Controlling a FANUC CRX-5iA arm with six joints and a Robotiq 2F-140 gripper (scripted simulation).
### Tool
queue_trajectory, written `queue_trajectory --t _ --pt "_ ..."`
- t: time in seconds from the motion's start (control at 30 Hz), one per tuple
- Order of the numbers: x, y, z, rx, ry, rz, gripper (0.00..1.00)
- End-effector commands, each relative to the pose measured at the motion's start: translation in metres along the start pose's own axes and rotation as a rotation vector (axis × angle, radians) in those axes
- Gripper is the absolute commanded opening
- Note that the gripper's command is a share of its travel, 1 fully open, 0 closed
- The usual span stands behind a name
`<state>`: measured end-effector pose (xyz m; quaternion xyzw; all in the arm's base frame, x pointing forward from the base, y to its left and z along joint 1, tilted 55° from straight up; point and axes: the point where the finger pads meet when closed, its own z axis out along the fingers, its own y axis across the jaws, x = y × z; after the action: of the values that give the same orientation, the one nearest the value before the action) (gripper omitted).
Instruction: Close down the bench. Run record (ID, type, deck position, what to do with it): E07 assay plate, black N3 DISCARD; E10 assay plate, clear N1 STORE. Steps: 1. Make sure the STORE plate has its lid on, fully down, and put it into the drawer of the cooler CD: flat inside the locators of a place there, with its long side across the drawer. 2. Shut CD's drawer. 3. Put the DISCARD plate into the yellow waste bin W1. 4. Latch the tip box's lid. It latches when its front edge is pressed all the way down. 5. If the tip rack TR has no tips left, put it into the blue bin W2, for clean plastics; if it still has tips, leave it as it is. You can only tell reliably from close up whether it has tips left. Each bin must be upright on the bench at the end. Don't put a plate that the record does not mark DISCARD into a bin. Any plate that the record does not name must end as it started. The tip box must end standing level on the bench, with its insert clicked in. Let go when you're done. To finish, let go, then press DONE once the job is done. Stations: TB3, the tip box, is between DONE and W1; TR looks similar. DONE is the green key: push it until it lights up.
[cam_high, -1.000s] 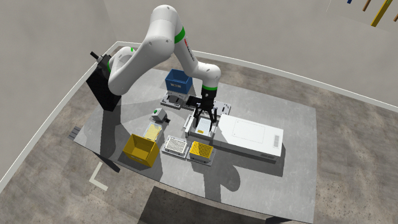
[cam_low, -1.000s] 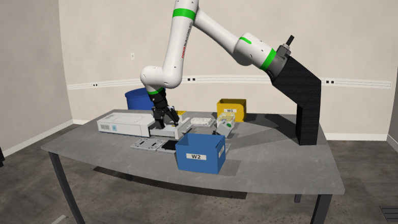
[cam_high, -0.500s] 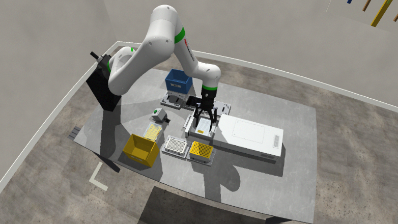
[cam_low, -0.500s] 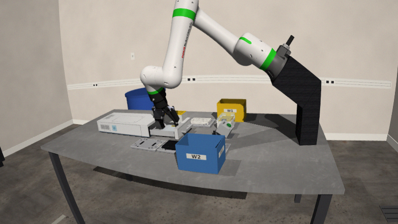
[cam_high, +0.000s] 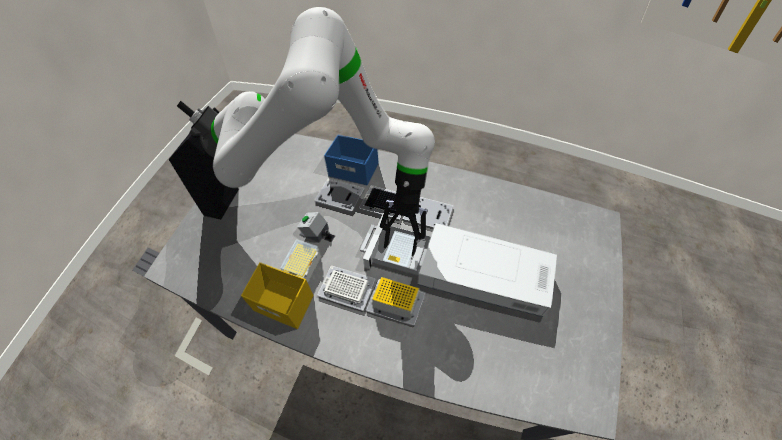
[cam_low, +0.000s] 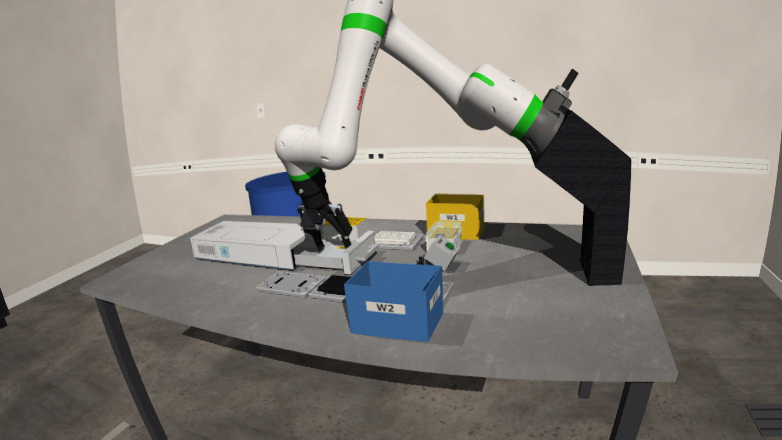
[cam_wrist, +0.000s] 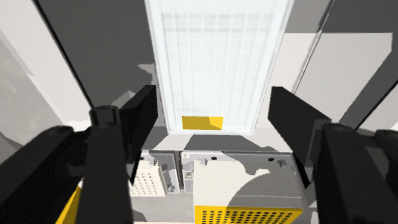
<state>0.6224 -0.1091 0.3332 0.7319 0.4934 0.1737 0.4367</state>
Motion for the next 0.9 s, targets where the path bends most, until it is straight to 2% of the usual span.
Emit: queue_trajectory --t 0.0,0.87 --pt "-0.001 0.001 -0.002 -0.001 0.0 0.001 0.65" --pt "-0.014 0.001 -0.03 -0.001 0.0 0.001 0.65"
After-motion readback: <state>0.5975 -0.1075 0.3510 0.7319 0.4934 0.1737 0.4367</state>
